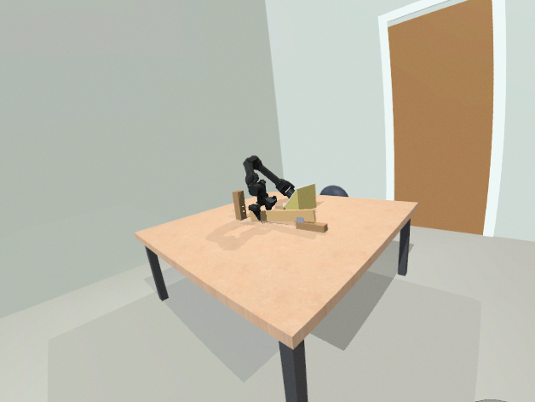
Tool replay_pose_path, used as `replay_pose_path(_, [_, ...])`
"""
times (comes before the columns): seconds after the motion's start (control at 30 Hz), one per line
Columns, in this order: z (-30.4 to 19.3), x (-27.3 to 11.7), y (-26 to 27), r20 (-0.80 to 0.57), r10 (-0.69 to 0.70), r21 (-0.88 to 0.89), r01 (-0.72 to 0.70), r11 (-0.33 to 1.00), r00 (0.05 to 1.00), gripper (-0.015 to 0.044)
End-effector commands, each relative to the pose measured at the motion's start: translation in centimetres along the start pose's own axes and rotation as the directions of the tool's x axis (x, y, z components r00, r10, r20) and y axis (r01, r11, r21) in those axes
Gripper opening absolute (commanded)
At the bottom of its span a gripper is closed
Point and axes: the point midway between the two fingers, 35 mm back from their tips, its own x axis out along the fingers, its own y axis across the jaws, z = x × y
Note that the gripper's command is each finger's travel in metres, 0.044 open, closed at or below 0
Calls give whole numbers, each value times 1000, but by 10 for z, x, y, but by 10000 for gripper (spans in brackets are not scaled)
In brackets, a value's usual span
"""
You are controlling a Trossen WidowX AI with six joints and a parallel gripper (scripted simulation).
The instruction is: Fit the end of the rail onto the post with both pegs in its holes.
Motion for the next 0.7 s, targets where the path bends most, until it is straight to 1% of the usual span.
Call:
replay_pose_path(0.0, [-1,3,2,-6,4,-7,-4,1000,1000,335])
replay_pose_path(0.33, [-1,3,2,-6,4,-7,-4,1000,1000,72])
replay_pose_path(0.6, [-1,3,2,-6,4,-7,-4,1000,1000,19])
replay_pose_path(0.63, [-1,3,2,-6,4,-7,-4,1000,1000,0])
replay_pose_path(0.67, [-1,3,2,-6,4,-7,-4,1000,1000,0])
